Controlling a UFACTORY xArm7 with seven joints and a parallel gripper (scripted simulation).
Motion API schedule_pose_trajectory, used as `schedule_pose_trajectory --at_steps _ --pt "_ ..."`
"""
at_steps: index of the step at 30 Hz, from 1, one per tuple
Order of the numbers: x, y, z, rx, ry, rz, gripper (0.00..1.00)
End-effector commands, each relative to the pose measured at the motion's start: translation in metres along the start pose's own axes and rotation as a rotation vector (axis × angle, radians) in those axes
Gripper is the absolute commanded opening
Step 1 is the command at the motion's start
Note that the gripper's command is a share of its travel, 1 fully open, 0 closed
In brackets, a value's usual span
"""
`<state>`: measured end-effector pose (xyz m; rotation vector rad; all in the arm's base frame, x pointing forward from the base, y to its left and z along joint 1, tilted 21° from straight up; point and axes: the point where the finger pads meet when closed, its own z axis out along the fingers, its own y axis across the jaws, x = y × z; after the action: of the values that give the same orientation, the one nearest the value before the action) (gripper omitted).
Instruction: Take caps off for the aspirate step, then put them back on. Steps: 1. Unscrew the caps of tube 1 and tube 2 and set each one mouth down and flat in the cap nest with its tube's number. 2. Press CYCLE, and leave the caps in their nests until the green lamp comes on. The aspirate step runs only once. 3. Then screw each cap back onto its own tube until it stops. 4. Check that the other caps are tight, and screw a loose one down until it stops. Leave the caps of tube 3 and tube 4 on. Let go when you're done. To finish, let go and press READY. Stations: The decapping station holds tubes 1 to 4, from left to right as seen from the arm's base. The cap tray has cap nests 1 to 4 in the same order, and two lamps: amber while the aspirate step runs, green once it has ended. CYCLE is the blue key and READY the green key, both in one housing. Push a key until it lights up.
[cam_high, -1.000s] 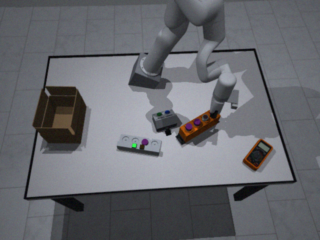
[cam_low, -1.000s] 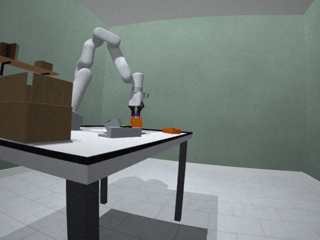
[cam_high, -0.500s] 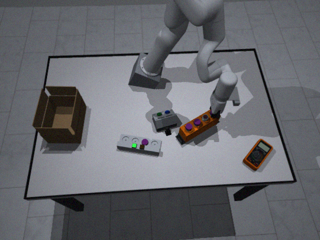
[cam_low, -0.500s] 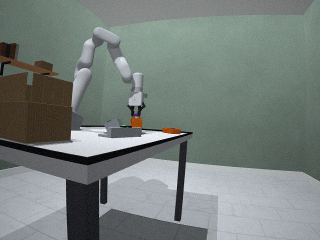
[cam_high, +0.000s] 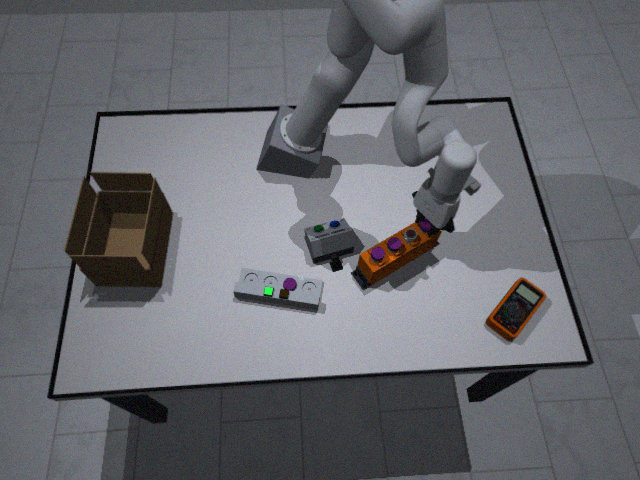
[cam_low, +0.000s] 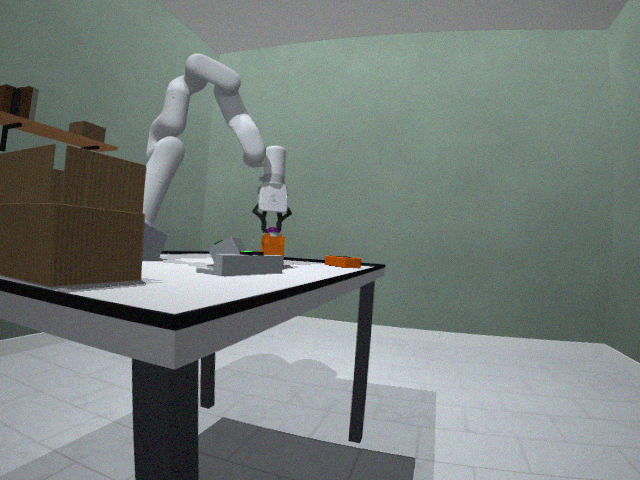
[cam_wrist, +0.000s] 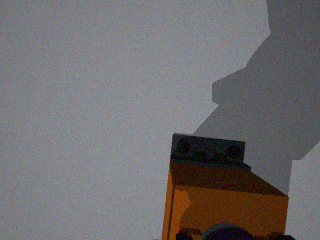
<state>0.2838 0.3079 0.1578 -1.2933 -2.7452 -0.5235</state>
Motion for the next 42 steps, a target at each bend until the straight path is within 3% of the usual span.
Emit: schedule_pose_trajectory --at_steps 1,10,11,25,42 --pt "-0.0001 0.0017 -0.0013 -0.005 0.042 -0.276 0.46" --pt "-0.0001 0.0018 -0.0013 -0.006 0.045 -0.311 0.46" --pt "-0.0001 0.0018 -0.0013 -0.006 0.045 -0.311 0.00" --pt "-0.0001 0.0018 -0.0013 -0.006 0.045 -0.311 0.00" --pt "-0.0001 0.0018 -0.0007 0.011 0.044 0.438 0.00"
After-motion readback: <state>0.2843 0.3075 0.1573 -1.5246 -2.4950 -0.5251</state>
